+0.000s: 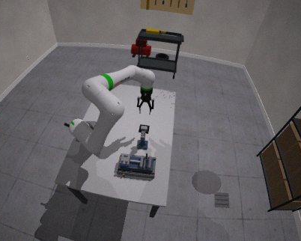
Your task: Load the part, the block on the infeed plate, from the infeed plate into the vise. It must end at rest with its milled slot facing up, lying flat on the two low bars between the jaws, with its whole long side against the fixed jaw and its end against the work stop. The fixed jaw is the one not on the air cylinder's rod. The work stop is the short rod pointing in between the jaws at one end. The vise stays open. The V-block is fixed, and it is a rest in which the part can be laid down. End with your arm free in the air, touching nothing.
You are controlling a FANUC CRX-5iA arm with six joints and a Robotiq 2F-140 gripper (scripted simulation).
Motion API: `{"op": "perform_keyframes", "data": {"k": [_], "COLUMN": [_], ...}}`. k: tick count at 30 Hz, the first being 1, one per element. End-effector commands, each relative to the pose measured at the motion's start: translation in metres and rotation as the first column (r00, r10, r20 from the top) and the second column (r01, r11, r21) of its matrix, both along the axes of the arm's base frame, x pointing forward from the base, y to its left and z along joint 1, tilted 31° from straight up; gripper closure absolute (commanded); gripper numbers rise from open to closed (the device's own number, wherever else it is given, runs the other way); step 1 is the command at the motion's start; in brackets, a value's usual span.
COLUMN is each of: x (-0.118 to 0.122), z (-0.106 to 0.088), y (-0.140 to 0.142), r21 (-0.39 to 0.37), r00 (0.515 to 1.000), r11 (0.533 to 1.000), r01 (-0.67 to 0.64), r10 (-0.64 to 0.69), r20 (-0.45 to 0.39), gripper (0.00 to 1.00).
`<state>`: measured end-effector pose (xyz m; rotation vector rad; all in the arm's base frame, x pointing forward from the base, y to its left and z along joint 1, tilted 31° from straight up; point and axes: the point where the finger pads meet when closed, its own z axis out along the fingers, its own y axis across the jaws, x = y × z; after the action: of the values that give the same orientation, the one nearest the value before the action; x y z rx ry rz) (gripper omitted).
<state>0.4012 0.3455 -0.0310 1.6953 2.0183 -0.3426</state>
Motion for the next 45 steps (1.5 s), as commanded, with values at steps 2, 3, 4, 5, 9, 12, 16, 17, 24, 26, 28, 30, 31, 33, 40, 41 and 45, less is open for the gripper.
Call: {"op": "perform_keyframes", "data": {"k": [2,3,4,5,9,12,16,17,24,26,28,30,31,33,40,41,45], "x": [0.001,0.001,0.001,0.001,0.002,0.003,0.004,0.004,0.006,0.007,0.008,0.008,0.009,0.010,0.012,0.013,0.015], "z": [-0.002,-0.003,-0.003,-0.003,-0.007,-0.010,-0.015,-0.017,-0.024,-0.028,-0.031,-0.035,-0.036,-0.040,-0.050,-0.052,-0.061], "y": [-0.001,-0.002,-0.002,-0.002,-0.004,-0.006,-0.009,-0.009,-0.014,-0.016,-0.018,-0.020,-0.021,-0.023,-0.029,-0.030,-0.035], "r21": [0.000,0.000,0.000,0.000,0.000,0.000,0.000,0.000,0.000,0.000,0.000,0.000,0.000,0.000,0.000,0.000,0.000], "r00": [1.000,1.000,1.000,1.000,1.000,1.000,1.000,1.000,1.000,1.000,1.000,1.000,1.000,1.000,1.000,1.000,1.000], "r11": [1.000,1.000,1.000,1.000,1.000,1.000,1.000,1.000,1.000,1.000,1.000,1.000,1.000,1.000,1.000,1.000,1.000], "r01": [0.000,0.000,0.000,0.000,0.000,0.000,0.000,0.000,0.000,0.000,0.000,0.000,0.000,0.000,0.000,0.000,0.000], "r10": [0.000,0.000,0.000,0.000,0.000,0.000,0.000,0.000,0.000,0.000,0.000,0.000,0.000,0.000,0.000,0.000,0.000], "r20": [0.000,0.000,0.000,0.000,0.000,0.000,0.000,0.000,0.000,0.000,0.000,0.000,0.000,0.000,0.000,0.000,0.000], "gripper": [0.49,0.49,0.49,0.49,0.49,0.49,0.49,0.49,0.49,0.49,0.49,0.49,0.49,0.49,0.49,0.49,0.49]}}
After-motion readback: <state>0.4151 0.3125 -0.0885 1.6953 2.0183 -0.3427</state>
